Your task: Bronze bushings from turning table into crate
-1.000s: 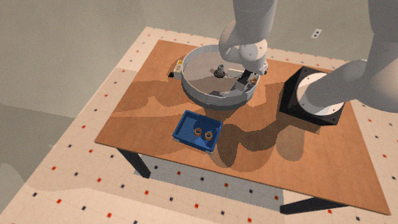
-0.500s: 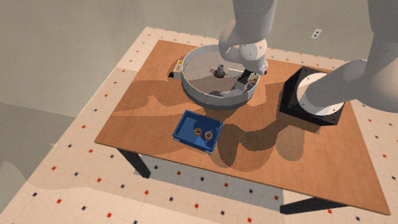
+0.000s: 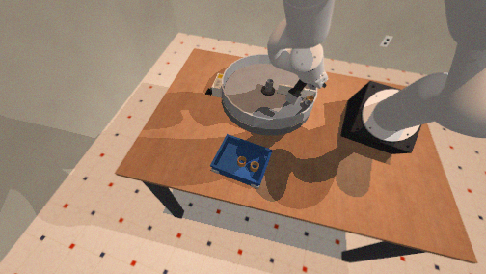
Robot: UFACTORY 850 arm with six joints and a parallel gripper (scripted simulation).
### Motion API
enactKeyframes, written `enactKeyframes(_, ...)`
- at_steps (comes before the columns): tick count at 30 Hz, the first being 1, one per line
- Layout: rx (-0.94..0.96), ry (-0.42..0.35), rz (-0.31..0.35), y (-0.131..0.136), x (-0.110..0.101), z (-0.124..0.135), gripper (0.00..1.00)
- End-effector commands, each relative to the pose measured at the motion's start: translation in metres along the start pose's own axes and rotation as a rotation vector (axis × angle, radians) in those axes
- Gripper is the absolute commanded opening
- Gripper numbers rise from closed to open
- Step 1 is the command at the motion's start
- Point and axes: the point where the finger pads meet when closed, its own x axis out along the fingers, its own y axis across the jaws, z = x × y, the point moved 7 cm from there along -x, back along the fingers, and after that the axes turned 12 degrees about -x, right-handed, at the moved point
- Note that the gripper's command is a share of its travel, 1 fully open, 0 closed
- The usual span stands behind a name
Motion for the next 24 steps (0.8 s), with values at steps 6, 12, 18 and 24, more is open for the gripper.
enactKeyframes(6,0.158,-0.058,-0.059,0.003,0.01,0.021,0.1)
enactKeyframes(12,0.327,-0.116,-0.136,-0.001,0.019,0.042,0.1)
enactKeyframes(18,0.448,-0.153,-0.204,-0.006,0.026,0.055,0.1)
enactKeyframes(24,0.611,-0.197,-0.313,-0.017,0.033,0.068,0.1)
